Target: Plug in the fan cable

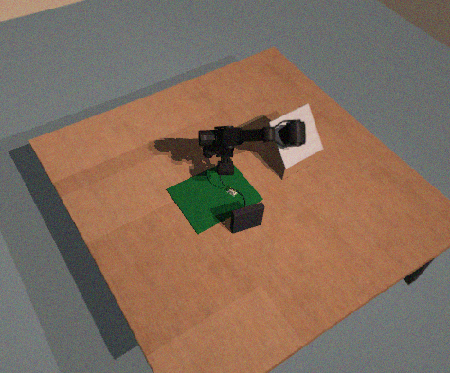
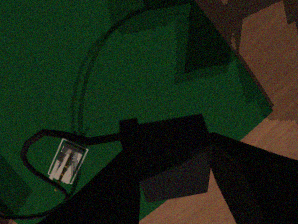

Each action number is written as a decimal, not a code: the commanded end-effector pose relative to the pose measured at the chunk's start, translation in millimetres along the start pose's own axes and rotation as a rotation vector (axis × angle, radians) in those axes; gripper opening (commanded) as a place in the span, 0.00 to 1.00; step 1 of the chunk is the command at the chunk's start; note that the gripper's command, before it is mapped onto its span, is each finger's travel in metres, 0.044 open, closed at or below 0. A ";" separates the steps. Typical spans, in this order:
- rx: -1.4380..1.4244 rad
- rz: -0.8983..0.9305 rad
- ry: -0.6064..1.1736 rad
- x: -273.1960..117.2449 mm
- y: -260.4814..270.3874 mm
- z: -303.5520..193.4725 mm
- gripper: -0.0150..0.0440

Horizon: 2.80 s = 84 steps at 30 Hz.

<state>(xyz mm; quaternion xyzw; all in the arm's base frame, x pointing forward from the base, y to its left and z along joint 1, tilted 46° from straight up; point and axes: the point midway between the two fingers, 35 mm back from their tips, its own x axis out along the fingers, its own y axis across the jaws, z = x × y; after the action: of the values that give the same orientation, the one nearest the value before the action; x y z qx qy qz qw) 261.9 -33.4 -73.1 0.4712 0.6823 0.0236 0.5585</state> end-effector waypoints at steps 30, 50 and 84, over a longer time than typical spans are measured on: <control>0.365 -0.117 -0.051 21.3 -11.7 -6.3 0.25; 0.364 -0.306 -0.218 39.7 -21.3 -11.2 0.25; 0.354 -0.437 -0.615 47.5 -21.6 -13.6 0.25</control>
<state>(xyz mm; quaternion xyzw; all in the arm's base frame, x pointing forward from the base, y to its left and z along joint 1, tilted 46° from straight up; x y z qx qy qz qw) 240.9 -6.6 -116.7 0.3923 0.5774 -0.3447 0.6276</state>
